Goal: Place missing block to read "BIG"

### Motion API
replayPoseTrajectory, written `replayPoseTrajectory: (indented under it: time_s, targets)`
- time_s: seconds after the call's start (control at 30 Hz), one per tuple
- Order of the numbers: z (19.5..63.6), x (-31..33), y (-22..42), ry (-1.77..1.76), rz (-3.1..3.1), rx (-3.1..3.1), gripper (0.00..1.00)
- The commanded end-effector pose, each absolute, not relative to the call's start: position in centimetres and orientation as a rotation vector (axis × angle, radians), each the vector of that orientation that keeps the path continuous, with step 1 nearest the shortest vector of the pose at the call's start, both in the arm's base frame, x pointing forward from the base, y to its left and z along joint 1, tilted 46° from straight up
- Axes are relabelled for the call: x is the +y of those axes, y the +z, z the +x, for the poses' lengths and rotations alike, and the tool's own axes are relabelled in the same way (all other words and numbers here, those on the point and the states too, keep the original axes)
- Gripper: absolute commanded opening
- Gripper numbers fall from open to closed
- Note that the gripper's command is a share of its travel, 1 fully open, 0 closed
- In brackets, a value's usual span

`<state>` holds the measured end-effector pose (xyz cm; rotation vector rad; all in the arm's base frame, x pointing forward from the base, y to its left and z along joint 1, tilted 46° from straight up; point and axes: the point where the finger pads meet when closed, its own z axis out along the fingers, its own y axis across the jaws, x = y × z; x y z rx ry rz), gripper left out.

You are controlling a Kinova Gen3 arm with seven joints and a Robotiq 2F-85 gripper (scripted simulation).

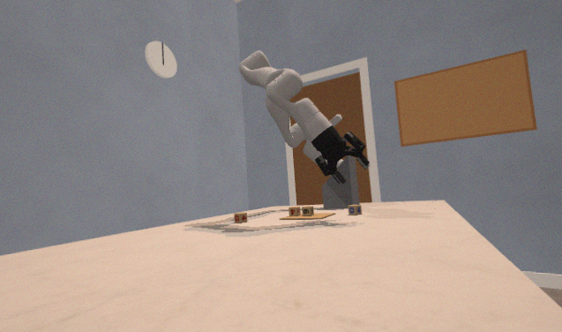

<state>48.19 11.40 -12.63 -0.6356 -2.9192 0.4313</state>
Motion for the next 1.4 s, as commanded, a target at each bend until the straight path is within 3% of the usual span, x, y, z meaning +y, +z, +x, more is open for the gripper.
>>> replayPoseTrajectory:
  time_s: [0.0,0.3,0.6,1.37]
  targets:
    - [44.7,12.3,-13.5,0.598,-0.568,-2.928,1.0]
    - [41.6,8.6,-11.6,1.014,-0.648,-2.992,1.0]
    - [41.1,7.3,-9.6,1.181,-0.689,-3.039,1.0]
    - [41.0,6.8,-8.5,1.253,-0.709,-3.065,1.0]
